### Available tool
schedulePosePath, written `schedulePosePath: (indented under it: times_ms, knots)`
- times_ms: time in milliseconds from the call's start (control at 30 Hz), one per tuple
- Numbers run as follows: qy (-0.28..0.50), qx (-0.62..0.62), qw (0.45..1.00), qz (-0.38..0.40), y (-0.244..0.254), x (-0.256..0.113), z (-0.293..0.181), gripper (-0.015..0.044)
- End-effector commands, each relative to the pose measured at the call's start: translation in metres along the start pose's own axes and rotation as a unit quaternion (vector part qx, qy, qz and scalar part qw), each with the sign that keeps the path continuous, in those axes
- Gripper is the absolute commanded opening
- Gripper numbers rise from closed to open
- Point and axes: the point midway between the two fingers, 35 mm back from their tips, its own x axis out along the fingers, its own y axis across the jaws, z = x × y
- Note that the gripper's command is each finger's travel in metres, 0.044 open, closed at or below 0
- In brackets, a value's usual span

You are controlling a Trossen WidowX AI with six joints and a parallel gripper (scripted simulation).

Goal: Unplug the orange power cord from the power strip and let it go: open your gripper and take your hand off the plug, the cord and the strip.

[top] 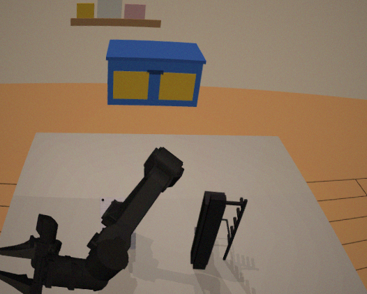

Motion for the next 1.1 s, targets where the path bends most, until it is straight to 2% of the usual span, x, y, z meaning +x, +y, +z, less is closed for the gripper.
schedulePosePath:
  times_ms: [0,267,533,767,1067]
  knots:
    - [-0.008,-0.059,0.996,-0.066,-0.035,-0.004,0.004,0.0160]
    - [0.002,-0.160,0.969,-0.187,-0.097,-0.027,0.009,0.0160]
    - [0.047,-0.259,0.914,-0.308,-0.157,-0.070,0.009,0.0160]
    - [0.116,-0.337,0.842,-0.404,-0.201,-0.124,0.005,0.0160]
    - [0.239,-0.415,0.723,-0.498,-0.238,-0.211,-0.005,0.0160]
